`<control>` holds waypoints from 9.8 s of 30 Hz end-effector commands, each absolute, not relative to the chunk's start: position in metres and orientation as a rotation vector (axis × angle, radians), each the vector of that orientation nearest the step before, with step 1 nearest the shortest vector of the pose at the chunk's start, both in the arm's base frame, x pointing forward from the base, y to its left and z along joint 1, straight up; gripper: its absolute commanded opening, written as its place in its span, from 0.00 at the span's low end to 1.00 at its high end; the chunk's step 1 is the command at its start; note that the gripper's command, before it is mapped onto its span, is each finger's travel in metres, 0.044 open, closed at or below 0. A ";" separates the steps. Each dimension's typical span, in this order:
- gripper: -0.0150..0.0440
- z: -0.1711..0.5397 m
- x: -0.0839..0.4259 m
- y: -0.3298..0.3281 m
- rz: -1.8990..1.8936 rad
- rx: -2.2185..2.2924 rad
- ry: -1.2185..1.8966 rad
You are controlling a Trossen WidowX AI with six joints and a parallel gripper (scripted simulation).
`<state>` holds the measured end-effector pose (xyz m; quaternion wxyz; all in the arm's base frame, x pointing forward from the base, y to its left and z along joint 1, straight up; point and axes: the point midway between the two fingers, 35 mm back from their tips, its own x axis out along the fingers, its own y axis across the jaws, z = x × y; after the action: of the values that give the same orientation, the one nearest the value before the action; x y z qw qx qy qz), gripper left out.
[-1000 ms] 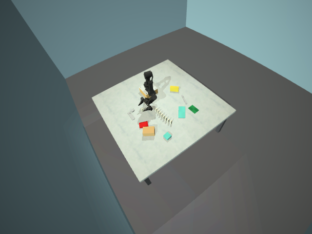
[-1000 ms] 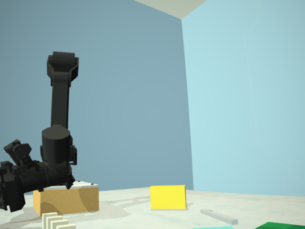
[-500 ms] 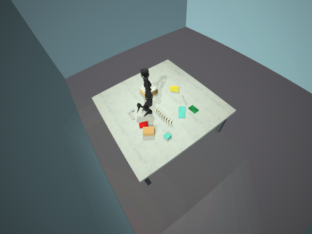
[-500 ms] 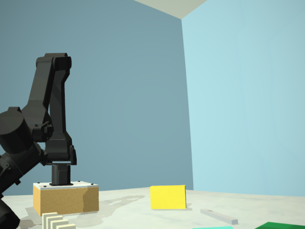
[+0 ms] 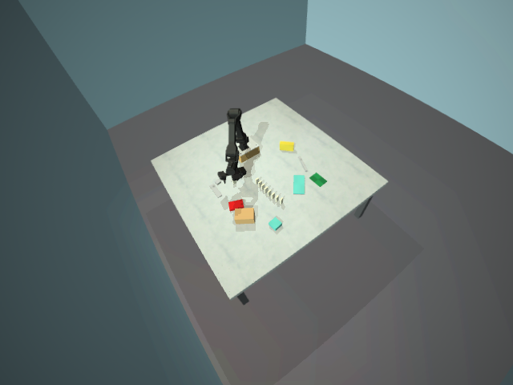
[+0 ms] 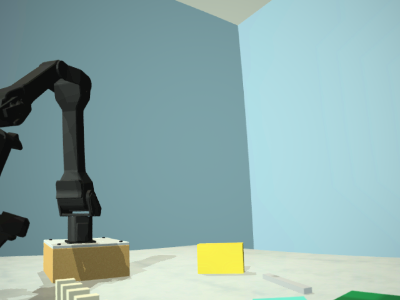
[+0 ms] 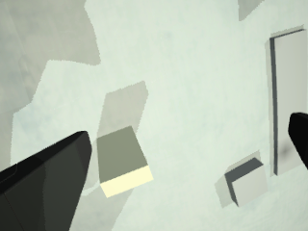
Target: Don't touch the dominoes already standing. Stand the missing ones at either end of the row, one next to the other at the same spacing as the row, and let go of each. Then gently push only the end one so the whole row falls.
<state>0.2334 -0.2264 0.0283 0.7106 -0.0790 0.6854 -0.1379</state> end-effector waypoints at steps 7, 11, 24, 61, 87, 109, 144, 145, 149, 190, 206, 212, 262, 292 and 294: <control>1.00 0.071 0.207 -0.204 0.048 -0.088 1.545; 1.00 0.071 0.207 -0.204 0.048 -0.088 1.545; 1.00 0.005 0.209 -0.205 0.048 -0.088 1.545; 0.44 0.048 0.214 -0.210 0.046 -0.088 1.546; 0.44 0.126 0.265 -0.080 0.073 -0.095 1.537; 0.44 0.031 0.276 -0.077 0.076 -0.097 1.534; 1.00 -0.002 0.270 -0.075 0.074 -0.095 1.538; 1.00 0.007 0.272 -0.075 0.074 -0.096 1.538; 1.00 0.078 0.275 -0.076 0.075 -0.097 1.537; 0.25 0.062 0.230 -0.078 -1.116 1.132 1.228; 0.25 0.062 0.230 -0.078 -1.116 1.132 1.228; 0.25 0.062 0.230 -0.078 -1.116 1.132 1.228; 0.25 -0.017 0.262 -0.077 -1.114 1.133 1.226; 0.25 0.044 0.289 -0.072 -1.112 1.135 1.224; 0.25 0.044 0.289 -0.072 -1.112 1.135 1.224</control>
<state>0.2888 -0.0731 0.0438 0.5403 0.4747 0.5137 -0.4679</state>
